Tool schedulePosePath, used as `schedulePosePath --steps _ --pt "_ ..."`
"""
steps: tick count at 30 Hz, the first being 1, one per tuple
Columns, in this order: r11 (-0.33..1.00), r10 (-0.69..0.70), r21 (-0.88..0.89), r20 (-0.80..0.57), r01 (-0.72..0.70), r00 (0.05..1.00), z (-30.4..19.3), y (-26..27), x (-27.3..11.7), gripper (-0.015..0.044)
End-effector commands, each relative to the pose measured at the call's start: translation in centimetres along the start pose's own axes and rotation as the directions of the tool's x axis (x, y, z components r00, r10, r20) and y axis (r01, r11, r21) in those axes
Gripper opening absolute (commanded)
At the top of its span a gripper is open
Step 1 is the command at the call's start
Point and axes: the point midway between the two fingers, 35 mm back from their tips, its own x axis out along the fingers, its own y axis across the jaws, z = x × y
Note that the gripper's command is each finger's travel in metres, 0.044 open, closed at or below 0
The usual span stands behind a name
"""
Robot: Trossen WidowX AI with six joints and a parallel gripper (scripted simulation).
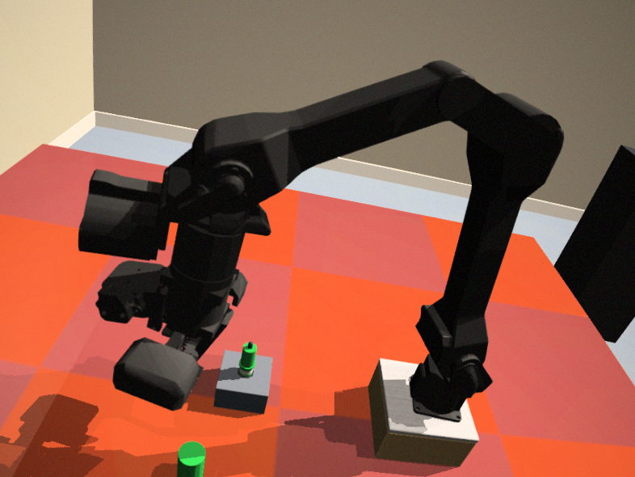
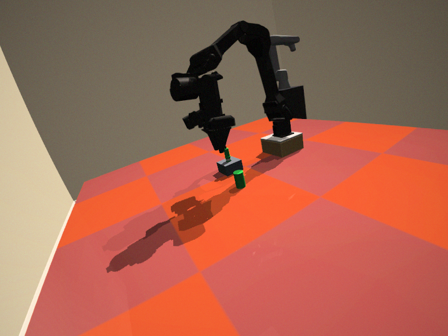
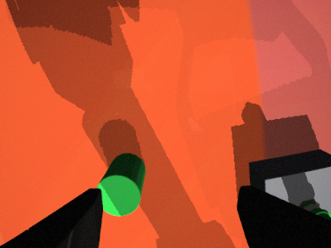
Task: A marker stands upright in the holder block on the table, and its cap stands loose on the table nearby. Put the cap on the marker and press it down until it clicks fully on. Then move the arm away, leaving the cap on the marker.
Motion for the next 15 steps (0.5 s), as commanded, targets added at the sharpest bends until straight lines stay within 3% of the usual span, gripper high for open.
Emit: schedulePosePath --steps 1,8,12,15 --pt "0.995 -0.074 -0.071 -0.088 0.068 0.993 -3.3 3.7 0.1 0.0251" --pt "0.995 -0.078 -0.075 -0.091 0.071 0.993 -3.2 3.4 0.1 0.0251" --pt "0.995 -0.078 -0.075 -0.091 0.071 0.993 -3.4 3.1 3.3 0.0251" --pt "0.995 -0.078 -0.075 -0.091 0.072 0.993 -3.5 3.1 3.6 0.0251"
